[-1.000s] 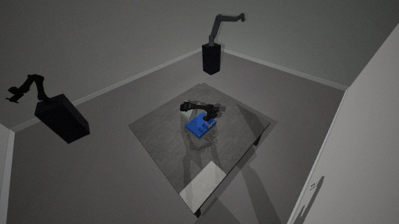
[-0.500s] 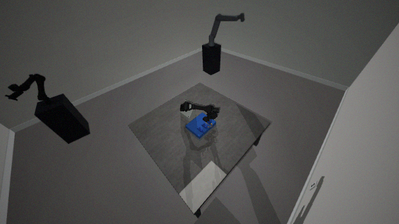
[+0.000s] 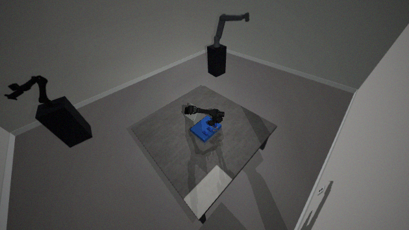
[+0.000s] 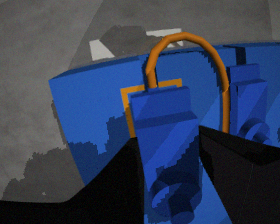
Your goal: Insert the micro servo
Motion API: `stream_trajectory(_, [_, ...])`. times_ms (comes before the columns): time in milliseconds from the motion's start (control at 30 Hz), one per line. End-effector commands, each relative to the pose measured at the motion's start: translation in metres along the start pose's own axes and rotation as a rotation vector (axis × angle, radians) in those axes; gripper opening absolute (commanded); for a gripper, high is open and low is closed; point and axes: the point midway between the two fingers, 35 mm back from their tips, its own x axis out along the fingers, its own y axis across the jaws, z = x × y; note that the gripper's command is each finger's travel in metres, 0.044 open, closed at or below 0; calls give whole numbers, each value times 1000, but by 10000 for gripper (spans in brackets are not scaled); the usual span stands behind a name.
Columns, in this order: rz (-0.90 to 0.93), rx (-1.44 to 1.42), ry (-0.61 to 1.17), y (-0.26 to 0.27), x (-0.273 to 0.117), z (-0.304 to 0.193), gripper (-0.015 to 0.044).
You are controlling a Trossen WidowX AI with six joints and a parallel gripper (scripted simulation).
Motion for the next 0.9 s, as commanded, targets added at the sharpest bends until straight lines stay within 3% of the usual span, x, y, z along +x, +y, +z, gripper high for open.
stream_trajectory(0, [-4, -8, -5, 0, 4, -1, 0])
stream_trajectory(867, [-5, -8, -5, 0, 28, -1, 0])
